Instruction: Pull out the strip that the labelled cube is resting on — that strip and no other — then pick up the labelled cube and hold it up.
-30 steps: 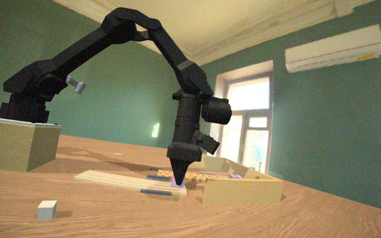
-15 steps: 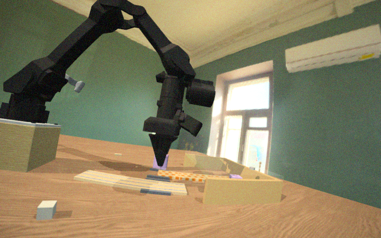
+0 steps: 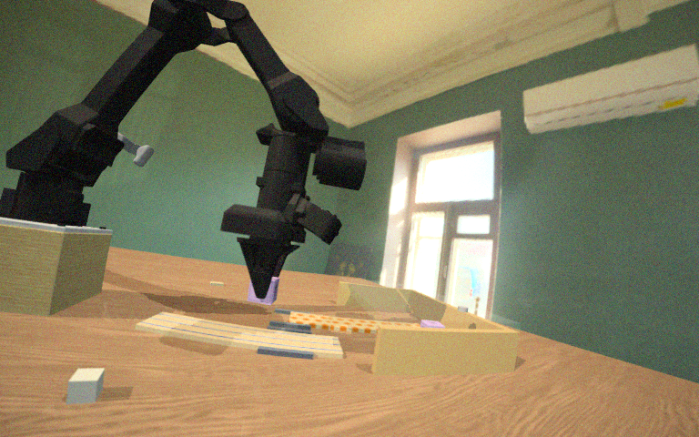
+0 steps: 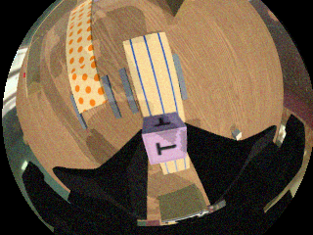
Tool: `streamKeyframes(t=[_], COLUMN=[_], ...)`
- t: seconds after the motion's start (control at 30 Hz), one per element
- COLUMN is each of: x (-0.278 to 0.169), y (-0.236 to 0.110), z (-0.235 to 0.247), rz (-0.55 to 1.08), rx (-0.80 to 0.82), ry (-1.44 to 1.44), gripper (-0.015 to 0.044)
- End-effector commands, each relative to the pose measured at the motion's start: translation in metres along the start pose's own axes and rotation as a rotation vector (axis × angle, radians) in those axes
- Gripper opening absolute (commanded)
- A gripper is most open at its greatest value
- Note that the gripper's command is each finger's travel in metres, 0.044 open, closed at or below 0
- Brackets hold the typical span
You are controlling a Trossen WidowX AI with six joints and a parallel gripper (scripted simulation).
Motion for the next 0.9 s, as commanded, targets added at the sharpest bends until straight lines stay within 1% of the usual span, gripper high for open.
streamKeyframes(t=[0.0, 0.13, 0.3, 0.87], x=[-0.015, -0.015, -0.015, -0.015], y=[0.001, -0.004, -0.034, -0.035], z=[0.000, 0.000, 0.001, 0.001], rz=[0.003, 0.003, 0.003, 0.003], rx=[-0.002, -0.002, -0.003, -0.003], ry=[0.005, 0.005, 0.005, 0.005], gripper=[0.0000, 0.0000, 0.0000, 0.0000])
Point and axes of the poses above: the point midway between the two fingers, 35 mm back from their tips, its own y axis out along the fingers, its own z axis across the jaws, x = y × z, the point moved 6 cm from there along -y, back along the fingers, and after that the axes turned 9 degrees about -y, right-handed, at the moved point
